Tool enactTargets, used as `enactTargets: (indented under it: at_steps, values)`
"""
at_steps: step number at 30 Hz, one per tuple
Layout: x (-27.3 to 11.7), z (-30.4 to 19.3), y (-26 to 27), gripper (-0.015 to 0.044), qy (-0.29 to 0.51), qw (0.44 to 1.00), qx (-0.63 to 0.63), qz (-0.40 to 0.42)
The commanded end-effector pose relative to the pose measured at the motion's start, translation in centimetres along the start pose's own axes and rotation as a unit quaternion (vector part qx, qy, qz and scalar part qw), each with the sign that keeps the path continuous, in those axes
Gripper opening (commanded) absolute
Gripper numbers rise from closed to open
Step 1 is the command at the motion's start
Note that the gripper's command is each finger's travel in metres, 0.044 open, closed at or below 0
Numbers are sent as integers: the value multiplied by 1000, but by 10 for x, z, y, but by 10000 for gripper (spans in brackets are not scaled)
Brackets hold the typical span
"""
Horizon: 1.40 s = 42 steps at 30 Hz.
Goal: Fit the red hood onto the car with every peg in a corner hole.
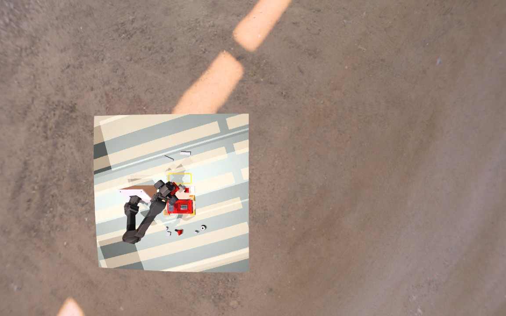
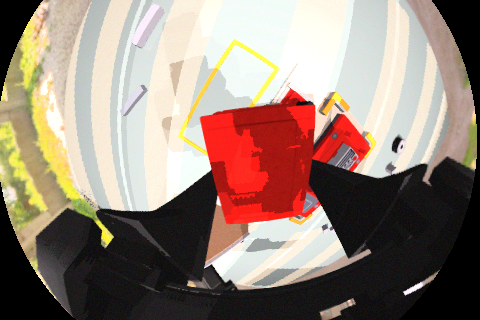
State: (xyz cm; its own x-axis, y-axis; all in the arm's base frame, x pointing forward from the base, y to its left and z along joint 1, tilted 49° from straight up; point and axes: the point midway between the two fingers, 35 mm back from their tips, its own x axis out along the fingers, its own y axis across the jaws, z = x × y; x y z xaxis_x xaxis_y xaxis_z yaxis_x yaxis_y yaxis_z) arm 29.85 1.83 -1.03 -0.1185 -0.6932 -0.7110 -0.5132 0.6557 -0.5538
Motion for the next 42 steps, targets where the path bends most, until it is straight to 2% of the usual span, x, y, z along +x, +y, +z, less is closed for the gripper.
enactTargets:
  at_steps: [1, 11, 21, 31, 42]
  values:
    - [-3, -3, -26, 0, -4, 998, 55, -2]
    - [-5, -21, -89, 0, -3, 981, 192, -12]
    - [-3, -53, -148, 0, 5, 941, 336, -30]
    - [3, -55, -150, 0, 6, 938, 345, -32]
    - [47, -59, -155, 0, 7, 938, 345, -33]
